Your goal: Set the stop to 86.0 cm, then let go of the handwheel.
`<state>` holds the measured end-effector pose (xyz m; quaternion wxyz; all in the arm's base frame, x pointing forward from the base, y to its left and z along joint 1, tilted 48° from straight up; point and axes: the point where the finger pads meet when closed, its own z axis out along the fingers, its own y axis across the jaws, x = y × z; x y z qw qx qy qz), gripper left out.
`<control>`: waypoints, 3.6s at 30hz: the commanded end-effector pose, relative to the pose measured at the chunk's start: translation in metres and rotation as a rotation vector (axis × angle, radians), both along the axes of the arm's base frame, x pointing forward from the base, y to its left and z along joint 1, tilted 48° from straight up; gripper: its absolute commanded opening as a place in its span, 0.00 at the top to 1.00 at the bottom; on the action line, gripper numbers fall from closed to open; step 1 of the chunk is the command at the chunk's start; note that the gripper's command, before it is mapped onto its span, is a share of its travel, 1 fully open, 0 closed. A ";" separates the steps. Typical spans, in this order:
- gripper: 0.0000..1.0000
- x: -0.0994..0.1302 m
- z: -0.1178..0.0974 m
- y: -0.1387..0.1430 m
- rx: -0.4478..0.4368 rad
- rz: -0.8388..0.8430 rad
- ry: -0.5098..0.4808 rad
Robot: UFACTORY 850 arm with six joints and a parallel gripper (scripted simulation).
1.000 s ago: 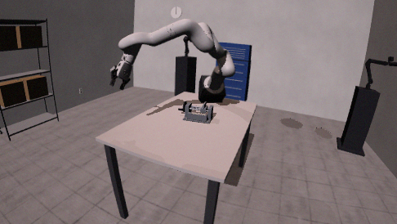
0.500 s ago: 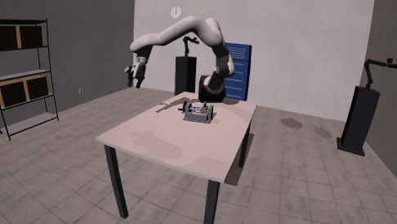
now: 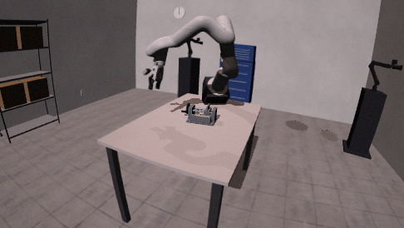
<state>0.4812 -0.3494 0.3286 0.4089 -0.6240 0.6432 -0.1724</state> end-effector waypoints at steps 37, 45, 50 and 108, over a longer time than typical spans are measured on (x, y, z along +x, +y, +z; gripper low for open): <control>0.00 -0.154 -0.089 0.158 -0.010 0.213 0.087; 0.43 -0.129 -0.051 0.182 -0.010 0.212 0.087; 0.43 -0.118 -0.034 0.192 -0.010 0.212 0.087; 0.43 -0.088 -0.066 0.212 -0.010 0.212 0.087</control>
